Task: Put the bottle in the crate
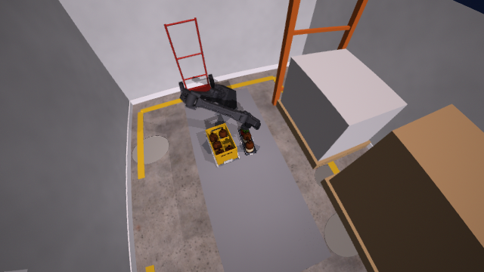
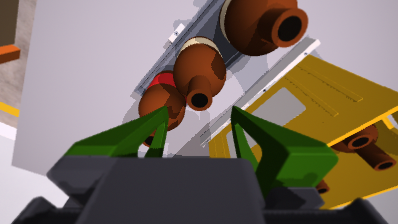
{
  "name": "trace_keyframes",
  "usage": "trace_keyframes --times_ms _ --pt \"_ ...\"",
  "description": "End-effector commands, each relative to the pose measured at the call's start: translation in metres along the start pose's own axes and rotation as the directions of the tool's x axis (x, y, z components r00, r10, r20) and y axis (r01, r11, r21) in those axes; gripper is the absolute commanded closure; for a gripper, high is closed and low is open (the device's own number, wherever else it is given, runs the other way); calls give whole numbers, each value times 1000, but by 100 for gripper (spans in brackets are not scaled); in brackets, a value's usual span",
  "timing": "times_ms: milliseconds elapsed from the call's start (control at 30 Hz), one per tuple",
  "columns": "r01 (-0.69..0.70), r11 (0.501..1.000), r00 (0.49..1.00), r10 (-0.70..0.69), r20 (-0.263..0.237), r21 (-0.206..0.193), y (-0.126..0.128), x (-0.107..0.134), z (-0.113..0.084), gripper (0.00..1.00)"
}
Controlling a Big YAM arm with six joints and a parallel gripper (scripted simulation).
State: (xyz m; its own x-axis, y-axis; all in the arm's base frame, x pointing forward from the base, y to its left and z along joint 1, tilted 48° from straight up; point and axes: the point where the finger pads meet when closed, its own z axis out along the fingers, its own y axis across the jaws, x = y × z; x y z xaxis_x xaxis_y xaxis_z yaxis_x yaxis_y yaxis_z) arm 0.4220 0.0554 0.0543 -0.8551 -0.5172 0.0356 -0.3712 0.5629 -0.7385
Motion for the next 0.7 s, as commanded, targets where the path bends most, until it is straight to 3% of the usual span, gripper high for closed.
trace_keyframes --times_ms 0,533,667 --pt "-8 1000 1000 8 17 -1 5 -7 -2 39" --pt "2 1000 1000 -2 -9 -4 2 2 10 39" --pt "4 1000 1000 -4 7 -2 3 -5 6 39"
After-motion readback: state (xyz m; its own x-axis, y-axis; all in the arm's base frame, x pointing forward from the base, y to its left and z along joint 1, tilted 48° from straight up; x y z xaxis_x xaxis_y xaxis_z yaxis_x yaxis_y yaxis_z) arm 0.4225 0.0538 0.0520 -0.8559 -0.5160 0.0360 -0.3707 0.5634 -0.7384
